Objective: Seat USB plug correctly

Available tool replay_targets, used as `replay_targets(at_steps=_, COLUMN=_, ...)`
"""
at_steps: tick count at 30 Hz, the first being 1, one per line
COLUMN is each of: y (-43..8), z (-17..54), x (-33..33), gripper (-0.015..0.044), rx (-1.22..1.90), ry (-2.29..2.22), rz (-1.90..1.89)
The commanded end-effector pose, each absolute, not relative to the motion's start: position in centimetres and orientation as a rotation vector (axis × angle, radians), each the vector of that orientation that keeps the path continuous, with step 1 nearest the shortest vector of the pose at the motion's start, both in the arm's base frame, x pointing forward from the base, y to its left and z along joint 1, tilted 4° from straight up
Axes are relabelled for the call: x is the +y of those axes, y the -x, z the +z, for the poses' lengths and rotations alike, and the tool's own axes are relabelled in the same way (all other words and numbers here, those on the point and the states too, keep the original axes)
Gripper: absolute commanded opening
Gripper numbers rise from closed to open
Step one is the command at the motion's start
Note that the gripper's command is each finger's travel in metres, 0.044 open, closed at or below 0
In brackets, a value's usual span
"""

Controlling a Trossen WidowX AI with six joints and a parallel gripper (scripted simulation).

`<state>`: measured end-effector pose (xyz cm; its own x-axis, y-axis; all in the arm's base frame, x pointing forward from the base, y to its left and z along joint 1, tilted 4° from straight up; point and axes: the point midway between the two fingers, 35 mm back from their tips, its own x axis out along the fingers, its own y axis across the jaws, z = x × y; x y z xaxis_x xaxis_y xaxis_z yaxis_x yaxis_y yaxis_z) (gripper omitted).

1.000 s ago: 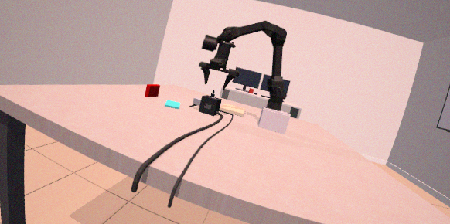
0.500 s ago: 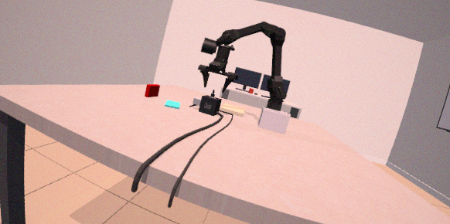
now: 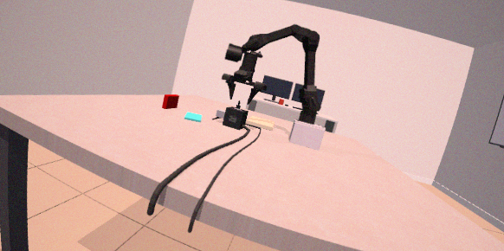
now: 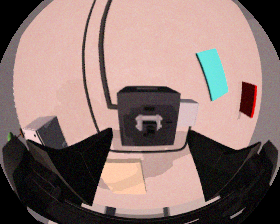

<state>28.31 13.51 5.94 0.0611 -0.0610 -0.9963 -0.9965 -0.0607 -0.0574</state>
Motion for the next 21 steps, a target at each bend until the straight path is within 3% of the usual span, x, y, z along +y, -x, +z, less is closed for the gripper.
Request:
replay_targets(at_steps=1, y=-28.30, z=5.95, x=13.51, gripper=0.0282, rx=1.183, ry=1.326, rz=1.178)
replay_targets(at_steps=12, y=-28.30, z=5.95, x=13.51, gripper=0.0000, rx=1.183, ry=1.326, rz=1.178)
replay_targets(at_steps=21, y=-28.30, z=5.95, x=13.51, gripper=0.0000, rx=1.183, ry=1.326, rz=1.178)
